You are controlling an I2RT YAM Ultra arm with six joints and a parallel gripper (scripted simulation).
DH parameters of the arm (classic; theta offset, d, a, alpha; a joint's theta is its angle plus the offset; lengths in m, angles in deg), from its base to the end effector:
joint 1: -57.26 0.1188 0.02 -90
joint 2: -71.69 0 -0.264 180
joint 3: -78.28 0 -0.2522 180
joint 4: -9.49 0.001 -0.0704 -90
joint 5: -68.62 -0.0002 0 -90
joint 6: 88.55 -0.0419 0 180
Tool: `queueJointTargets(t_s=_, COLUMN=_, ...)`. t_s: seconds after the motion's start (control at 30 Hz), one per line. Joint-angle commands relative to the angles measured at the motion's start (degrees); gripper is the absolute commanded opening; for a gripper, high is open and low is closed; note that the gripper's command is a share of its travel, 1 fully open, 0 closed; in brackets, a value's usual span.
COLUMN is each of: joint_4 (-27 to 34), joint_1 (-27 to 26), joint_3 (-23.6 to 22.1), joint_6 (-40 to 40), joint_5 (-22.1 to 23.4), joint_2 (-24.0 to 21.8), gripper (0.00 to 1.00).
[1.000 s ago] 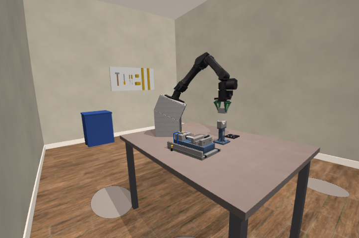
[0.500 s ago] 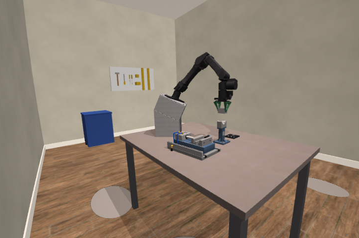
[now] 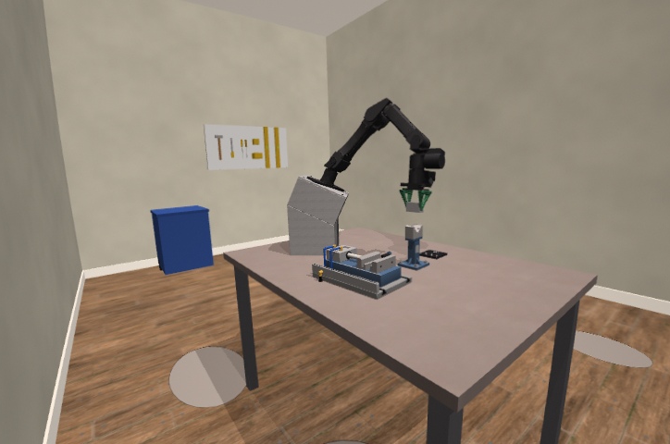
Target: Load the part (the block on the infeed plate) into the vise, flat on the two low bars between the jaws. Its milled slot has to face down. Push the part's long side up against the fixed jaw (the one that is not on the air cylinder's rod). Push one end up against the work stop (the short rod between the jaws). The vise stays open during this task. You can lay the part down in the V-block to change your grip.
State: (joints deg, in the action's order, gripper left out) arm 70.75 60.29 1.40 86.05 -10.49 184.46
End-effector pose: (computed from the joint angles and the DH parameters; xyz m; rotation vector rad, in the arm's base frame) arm 0.4061 0.0304 0.2145 -1.9462 1.9644 -0.1041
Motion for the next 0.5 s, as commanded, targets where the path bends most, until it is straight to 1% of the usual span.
queueJointTargets(t_s=0.0, joint_4=1.18, joint_1=-0.79, joint_3=2.11, joint_6=-0.9, joint_5=-1.63, joint_2=-1.12, gripper=0.0)
queueJointTargets(t_s=0.07, joint_4=1.31, joint_1=0.63, joint_3=2.25, joint_6=-1.26, joint_5=-2.62, joint_2=-0.93, gripper=0.0)
queueJointTargets(t_s=0.3, joint_4=1.94, joint_1=2.29, joint_3=2.83, joint_6=-2.72, joint_5=-6.74, joint_2=0.49, gripper=0.0)
queueJointTargets(t_s=0.47, joint_4=2.68, joint_1=3.61, joint_3=3.51, joint_6=-3.95, joint_5=-10.08, joint_2=0.18, gripper=0.0)
